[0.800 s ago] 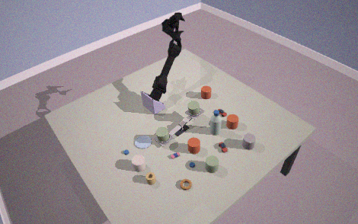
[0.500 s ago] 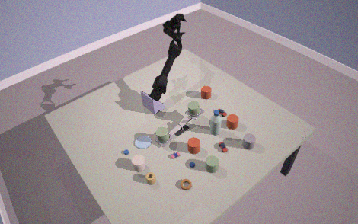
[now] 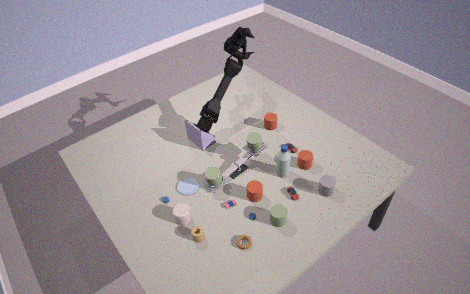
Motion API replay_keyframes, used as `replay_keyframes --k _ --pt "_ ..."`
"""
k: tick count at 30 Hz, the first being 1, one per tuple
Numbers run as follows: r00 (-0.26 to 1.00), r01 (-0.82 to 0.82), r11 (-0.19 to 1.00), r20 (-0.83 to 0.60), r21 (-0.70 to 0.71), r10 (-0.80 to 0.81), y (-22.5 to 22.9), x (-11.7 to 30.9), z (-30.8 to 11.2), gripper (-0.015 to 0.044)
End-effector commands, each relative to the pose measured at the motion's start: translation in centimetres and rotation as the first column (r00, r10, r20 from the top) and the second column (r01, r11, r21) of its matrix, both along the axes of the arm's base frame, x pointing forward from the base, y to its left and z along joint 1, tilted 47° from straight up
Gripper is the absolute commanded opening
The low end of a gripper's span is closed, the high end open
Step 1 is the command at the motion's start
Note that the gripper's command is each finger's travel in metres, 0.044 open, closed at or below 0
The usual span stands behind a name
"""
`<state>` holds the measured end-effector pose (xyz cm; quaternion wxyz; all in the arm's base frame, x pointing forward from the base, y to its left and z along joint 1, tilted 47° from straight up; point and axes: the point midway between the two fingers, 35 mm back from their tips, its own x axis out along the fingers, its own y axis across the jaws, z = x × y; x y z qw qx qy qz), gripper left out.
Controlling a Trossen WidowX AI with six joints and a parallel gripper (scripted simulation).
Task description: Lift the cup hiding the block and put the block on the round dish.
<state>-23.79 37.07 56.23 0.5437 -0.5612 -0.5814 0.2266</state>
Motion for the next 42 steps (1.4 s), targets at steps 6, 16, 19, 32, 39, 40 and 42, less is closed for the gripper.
replay_keyframes --k 6,16,19,32,39,40,42 --pt "0.998 0.053 0.999 0.014 0.013 -0.053 3.0 5.0 0.2 0.0440" --pt "0.995 0.093 0.996 0.026 0.008 -0.094 5.0 8.8 -0.2 0.0440" --pt "0.994 0.107 0.994 0.029 0.004 -0.107 5.6 10.2 -0.3 0.0440" --pt "0.985 0.172 0.985 0.038 -0.024 -0.171 7.9 17.2 -1.4 0.0440" --pt "0.979 0.202 0.978 0.037 -0.045 -0.201 8.6 20.8 -2.0 0.0440" --pt "0.978 0.208 0.977 0.036 -0.049 -0.206 8.7 21.5 -2.1 0.0440" --pt "0.976 0.219 0.974 0.034 -0.058 -0.217 8.8 22.8 -2.4 0.0440"
